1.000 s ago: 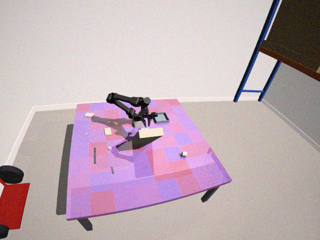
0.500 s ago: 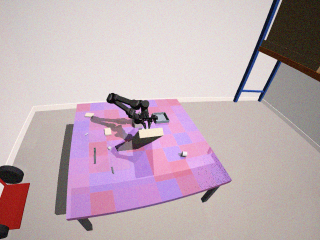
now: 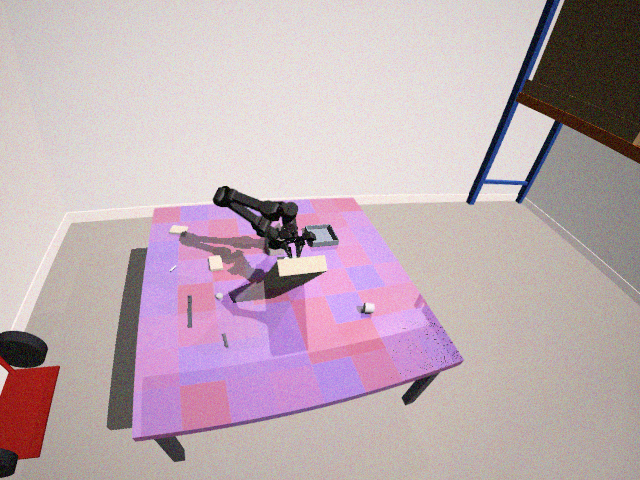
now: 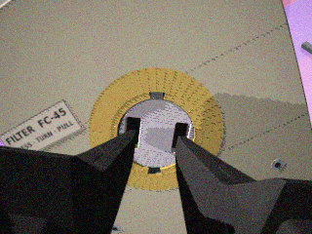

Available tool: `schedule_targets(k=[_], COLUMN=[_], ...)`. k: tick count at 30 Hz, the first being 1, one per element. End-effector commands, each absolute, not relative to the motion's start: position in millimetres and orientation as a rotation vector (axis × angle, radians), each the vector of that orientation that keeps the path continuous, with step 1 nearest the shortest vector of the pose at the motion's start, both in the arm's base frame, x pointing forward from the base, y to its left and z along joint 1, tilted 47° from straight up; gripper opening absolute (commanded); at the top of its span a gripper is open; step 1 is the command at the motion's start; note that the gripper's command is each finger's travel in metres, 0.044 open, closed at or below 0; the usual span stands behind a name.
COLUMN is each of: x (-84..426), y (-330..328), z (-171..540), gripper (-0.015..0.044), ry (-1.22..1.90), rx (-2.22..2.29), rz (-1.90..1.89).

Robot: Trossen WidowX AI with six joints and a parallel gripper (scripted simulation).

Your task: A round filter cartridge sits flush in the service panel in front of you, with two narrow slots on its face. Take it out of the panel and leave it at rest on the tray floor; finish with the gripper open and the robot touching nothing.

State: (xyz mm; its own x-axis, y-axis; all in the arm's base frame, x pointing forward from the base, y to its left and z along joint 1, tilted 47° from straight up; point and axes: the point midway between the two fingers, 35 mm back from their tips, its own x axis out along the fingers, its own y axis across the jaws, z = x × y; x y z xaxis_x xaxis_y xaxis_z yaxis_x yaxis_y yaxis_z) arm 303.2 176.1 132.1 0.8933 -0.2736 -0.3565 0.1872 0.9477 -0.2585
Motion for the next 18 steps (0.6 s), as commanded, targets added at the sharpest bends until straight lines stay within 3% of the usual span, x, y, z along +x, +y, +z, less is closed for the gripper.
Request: schedule_targets(k=[1, 18], x=[302.0, 303.7], y=[175.0, 176.7], z=[129.0, 131.7], gripper=[0.0115, 0.0115], ry=[0.406, 0.406], rx=[-0.231, -0.231], rz=[-0.238, -0.238])
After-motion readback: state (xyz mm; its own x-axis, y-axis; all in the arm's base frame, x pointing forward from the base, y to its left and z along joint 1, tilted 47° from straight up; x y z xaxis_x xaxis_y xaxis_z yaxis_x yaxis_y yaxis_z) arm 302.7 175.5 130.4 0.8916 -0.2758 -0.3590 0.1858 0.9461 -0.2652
